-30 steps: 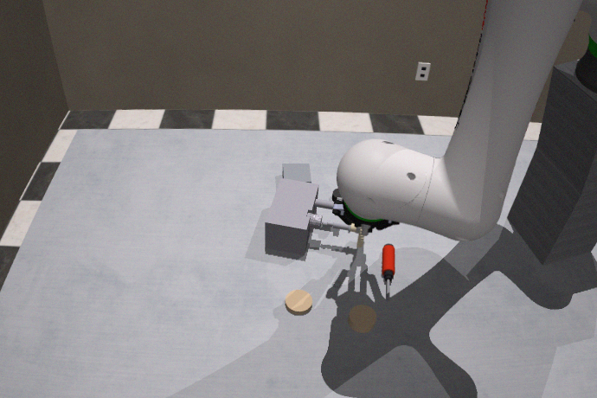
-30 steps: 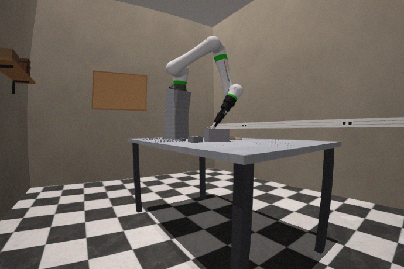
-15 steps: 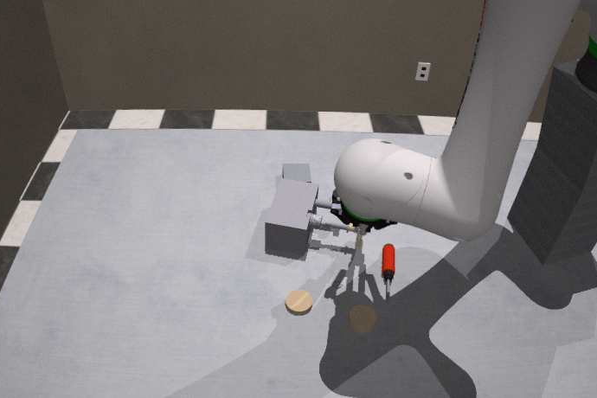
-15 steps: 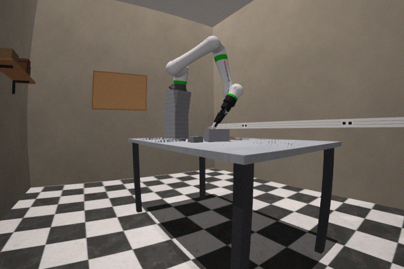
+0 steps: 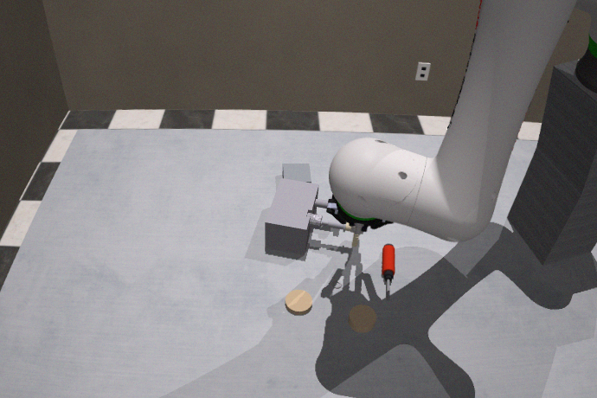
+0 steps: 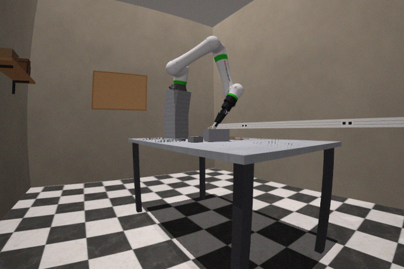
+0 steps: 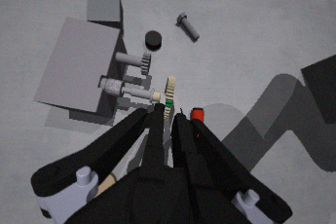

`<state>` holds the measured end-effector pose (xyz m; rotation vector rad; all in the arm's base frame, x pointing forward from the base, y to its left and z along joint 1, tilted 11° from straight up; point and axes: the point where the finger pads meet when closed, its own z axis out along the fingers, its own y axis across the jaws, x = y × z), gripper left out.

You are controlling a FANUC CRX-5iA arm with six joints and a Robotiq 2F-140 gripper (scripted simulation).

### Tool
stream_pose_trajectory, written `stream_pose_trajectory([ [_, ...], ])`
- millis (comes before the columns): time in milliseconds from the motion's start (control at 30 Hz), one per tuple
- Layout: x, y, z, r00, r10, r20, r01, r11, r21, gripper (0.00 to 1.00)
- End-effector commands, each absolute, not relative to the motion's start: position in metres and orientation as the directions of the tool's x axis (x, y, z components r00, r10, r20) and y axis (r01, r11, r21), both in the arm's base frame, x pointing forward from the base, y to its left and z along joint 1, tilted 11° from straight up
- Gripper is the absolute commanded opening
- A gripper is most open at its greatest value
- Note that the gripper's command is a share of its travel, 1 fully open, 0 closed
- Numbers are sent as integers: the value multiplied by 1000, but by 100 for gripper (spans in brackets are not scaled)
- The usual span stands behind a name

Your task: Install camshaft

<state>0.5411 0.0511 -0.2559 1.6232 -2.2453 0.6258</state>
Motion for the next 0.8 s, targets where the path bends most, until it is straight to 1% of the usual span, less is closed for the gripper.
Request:
stream_pose_trajectory([
  [0,542,51,-255,-317,-818,480,-948,267,-172,14],
  [767,544,51,-255,-317,-818,480,-948,267,-172,14],
])
